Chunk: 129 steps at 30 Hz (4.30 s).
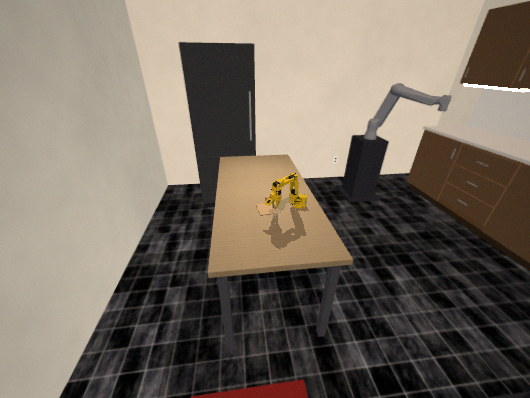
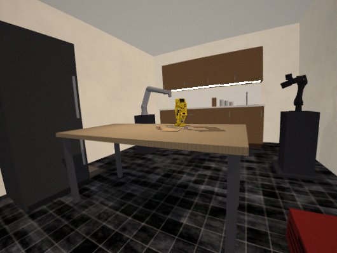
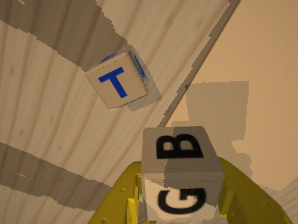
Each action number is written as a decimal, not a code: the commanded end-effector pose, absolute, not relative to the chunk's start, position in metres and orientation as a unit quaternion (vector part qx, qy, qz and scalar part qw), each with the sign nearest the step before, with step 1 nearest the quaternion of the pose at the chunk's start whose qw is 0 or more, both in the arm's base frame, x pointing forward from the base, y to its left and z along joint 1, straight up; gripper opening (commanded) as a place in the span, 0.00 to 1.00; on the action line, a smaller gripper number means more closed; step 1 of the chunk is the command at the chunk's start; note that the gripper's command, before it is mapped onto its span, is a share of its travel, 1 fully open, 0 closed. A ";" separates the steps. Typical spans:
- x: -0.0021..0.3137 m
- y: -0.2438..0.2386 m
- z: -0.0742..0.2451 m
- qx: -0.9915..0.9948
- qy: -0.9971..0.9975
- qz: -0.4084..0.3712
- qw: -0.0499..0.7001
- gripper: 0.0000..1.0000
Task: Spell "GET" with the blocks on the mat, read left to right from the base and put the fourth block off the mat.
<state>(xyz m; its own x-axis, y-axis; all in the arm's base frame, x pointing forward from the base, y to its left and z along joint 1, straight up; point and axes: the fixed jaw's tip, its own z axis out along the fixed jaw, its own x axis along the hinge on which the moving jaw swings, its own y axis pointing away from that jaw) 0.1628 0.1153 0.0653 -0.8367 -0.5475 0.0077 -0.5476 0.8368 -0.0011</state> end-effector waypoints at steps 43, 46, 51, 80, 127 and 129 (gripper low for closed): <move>0.104 0.144 0.063 0.429 -0.903 -0.013 -0.027 0.00; 0.104 0.144 0.063 0.429 -0.903 -0.013 -0.027 0.00; 0.104 0.144 0.062 0.429 -0.903 -0.013 -0.027 0.00; 0.104 0.144 0.051 0.429 -0.903 -0.013 -0.027 0.00; 0.105 0.145 0.033 0.429 -0.903 -0.013 -0.027 0.00; 0.105 0.145 0.032 0.429 -0.903 -0.013 -0.027 0.00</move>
<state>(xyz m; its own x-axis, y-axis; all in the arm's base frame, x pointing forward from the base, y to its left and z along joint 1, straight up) 0.1008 0.1386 0.0264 -0.6317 -0.7752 -0.0050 -0.7752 0.6318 -0.0011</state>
